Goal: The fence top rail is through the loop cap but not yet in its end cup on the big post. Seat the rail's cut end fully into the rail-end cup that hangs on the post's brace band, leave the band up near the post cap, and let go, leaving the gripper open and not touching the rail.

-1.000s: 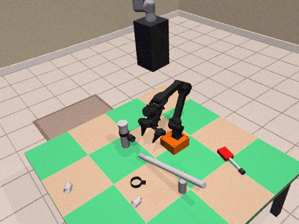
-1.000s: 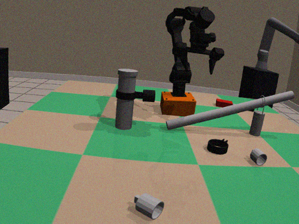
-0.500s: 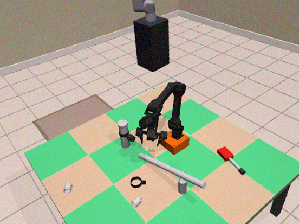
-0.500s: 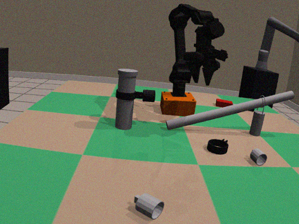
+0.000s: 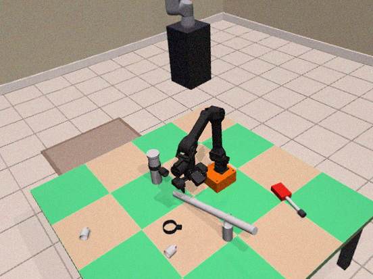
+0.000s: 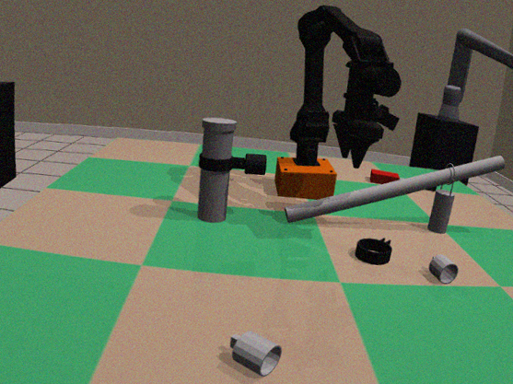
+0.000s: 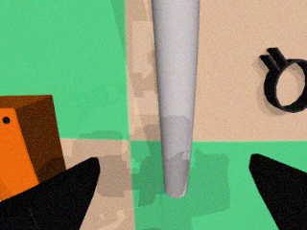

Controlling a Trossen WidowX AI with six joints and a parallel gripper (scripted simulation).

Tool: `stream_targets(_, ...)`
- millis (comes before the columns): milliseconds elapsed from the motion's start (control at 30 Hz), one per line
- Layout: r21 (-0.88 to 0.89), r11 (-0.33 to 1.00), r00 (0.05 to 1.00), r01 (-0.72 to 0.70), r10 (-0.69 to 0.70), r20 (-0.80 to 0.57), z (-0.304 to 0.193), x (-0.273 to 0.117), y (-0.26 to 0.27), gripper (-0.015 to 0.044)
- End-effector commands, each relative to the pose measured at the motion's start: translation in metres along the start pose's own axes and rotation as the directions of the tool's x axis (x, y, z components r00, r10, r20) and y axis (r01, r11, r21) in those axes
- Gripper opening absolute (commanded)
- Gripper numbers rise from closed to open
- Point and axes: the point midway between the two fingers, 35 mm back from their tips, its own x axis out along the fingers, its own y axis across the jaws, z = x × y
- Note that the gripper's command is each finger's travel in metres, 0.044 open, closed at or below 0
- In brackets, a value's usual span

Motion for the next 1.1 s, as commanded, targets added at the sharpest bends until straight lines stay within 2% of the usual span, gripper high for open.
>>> stream_targets(0,-0.028,1.0,1.0,-0.008,0.008,0.003,0.001,0.0,-0.001,0.044)
stream_targets(233,-0.028,1.0,1.0,-0.007,0.008,0.002,0.001,0.035,0.0,0.044)
stream_targets(1067,-0.028,1.0,1.0,-0.008,0.008,0.002,0.002,0.072,-0.001,0.044)
